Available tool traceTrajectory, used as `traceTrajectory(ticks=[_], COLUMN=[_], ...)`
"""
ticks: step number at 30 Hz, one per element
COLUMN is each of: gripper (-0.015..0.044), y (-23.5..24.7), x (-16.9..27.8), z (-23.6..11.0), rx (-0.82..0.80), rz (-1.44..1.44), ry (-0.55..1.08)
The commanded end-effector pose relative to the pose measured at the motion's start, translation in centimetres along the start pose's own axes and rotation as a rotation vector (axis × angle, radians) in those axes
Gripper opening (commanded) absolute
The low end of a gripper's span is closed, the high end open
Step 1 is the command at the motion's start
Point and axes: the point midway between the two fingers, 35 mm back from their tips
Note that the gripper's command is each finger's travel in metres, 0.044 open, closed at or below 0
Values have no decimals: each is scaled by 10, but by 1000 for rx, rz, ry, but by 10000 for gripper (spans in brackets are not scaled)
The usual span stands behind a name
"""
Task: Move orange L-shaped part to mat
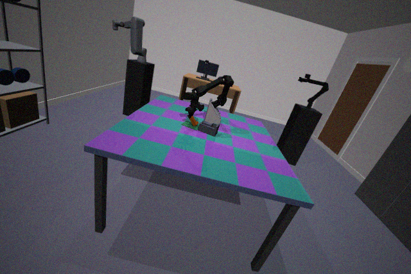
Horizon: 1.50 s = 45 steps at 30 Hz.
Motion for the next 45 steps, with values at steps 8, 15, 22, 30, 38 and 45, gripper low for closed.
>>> traceTrajectory(ticks=[8,15,22,30,38,45], gripper=[0,52,236,400,400,400], y=[1,1,1,1,0,0], x=[-1,0,0,1,4,4], z=[2,1,1,-86,-86,-86], rx=[-1,-1,-1,-2,16,16], rz=[8,1,1,9,18,18], ry=[-7,-1,-1,-3,2,2])
Point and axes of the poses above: the point midway between the two fingers, 35 mm back from their tips, its own z axis out along the fingers, its own y axis across the jaws, x = y × z, and after that the axes turned 13 degrees about -z, right-handed
